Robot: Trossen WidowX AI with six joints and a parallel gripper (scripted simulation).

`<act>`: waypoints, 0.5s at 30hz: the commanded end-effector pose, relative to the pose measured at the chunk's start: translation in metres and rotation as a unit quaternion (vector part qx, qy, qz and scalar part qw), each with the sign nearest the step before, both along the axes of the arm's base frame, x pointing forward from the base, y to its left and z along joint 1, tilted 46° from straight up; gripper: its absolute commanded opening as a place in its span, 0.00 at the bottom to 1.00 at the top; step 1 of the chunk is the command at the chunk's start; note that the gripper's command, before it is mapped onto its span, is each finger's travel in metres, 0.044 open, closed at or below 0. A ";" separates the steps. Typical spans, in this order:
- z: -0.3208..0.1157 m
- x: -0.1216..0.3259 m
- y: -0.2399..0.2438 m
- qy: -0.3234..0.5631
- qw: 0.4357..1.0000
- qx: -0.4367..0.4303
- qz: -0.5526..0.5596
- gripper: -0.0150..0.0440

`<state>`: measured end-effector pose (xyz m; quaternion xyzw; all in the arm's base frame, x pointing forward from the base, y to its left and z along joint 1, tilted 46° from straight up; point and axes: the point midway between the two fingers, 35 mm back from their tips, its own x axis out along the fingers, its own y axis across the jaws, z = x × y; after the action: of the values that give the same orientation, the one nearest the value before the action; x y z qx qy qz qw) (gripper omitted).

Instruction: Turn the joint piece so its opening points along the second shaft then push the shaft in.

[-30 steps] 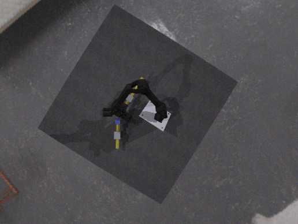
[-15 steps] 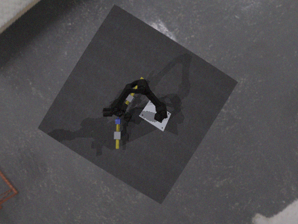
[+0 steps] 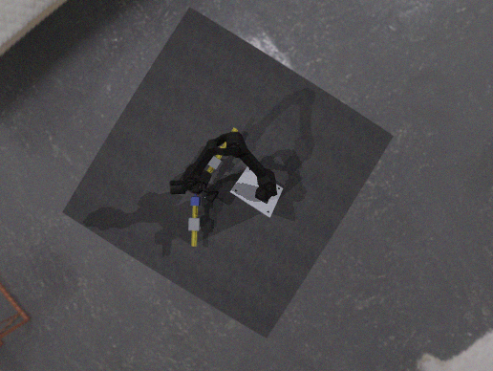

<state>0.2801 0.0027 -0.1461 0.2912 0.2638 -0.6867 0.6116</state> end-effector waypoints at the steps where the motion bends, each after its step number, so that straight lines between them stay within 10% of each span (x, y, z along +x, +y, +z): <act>1: 0.005 0.003 0.010 0.003 0.999 -0.041 0.001 1.00; 15: 0.019 0.006 0.027 0.026 0.993 -0.110 0.023 1.00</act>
<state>0.2830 0.0258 -0.1302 0.2081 0.1976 -0.7111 0.6419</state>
